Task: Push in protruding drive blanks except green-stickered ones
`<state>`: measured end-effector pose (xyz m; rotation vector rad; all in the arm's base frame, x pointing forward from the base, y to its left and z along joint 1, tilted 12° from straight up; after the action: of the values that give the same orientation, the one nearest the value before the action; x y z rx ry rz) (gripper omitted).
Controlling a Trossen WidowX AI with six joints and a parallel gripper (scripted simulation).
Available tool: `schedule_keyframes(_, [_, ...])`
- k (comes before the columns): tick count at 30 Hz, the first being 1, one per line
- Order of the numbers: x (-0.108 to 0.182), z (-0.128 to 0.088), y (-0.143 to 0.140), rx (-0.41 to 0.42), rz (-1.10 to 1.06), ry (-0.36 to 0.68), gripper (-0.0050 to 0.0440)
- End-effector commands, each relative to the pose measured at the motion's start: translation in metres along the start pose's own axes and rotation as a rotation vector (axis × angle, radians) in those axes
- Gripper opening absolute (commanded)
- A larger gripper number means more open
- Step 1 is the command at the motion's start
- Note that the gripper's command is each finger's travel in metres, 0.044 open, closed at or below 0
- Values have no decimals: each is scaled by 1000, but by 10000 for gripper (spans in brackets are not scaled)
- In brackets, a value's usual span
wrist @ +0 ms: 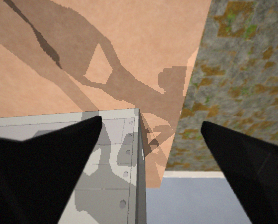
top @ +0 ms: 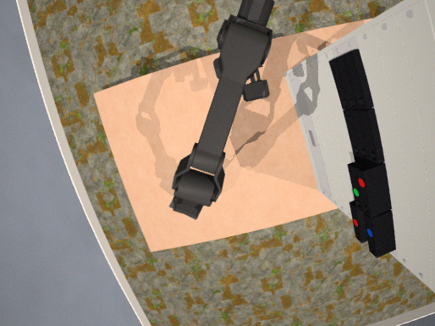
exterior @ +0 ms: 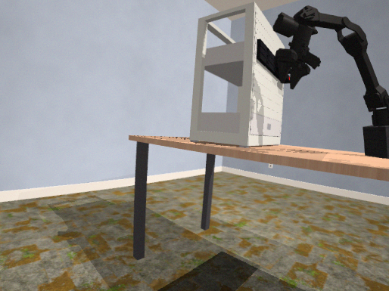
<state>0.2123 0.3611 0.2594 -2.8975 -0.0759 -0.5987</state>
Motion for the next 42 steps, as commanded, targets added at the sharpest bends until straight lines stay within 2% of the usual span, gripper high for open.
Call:
schedule_keyframes(1, [4,-14,1,34,13,22,440])
schedule_keyframes(12, [4,-17,8,51,33,36,440])
schedule_keyframes(26, [2,-25,32,108,99,84,440])
schedule_keyframes(42, [-6,-47,106,286,306,233,440])
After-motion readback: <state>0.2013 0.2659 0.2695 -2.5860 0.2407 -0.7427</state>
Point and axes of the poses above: the point midway between the two fingers, 35 mm back from their tips, its own z axis out along the fingers, its own y axis across the jaws, x = y × z, the point moved 4 cm from there along -z, back along the fingers
